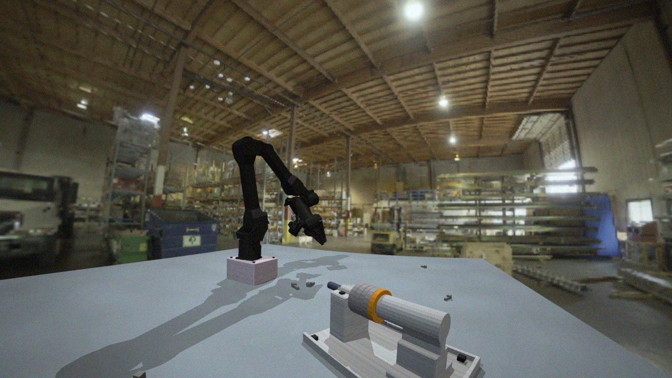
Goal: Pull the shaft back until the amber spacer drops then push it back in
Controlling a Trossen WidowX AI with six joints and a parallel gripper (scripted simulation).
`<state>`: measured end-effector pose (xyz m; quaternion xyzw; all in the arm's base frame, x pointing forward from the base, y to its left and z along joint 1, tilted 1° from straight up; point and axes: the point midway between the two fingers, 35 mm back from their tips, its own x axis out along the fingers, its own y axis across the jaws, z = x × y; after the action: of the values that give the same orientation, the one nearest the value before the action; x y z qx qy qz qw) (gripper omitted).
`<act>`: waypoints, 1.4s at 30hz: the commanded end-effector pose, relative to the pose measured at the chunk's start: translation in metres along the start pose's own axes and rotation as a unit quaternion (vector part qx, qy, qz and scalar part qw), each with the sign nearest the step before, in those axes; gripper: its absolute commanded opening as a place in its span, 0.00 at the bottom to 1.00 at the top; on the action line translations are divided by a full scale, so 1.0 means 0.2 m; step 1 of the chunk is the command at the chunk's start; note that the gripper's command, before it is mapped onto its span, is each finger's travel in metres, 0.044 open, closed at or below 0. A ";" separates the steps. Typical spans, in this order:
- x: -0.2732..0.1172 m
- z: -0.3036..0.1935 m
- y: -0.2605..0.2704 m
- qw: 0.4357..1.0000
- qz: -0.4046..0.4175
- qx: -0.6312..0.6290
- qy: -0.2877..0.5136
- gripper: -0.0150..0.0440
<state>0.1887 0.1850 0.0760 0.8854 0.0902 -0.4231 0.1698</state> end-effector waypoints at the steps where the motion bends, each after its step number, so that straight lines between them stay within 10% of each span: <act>1: 0.12 -0.04 0.15 0.998 0.022 0.053 -0.017 1.00; 32: 0.35 0.35 1.84 0.869 0.239 0.432 0.016 1.00; 42: 0.34 0.37 1.89 0.865 0.246 0.437 0.019 1.00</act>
<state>0.2921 -0.1908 0.0654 0.8704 -0.3232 -0.3448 -0.1380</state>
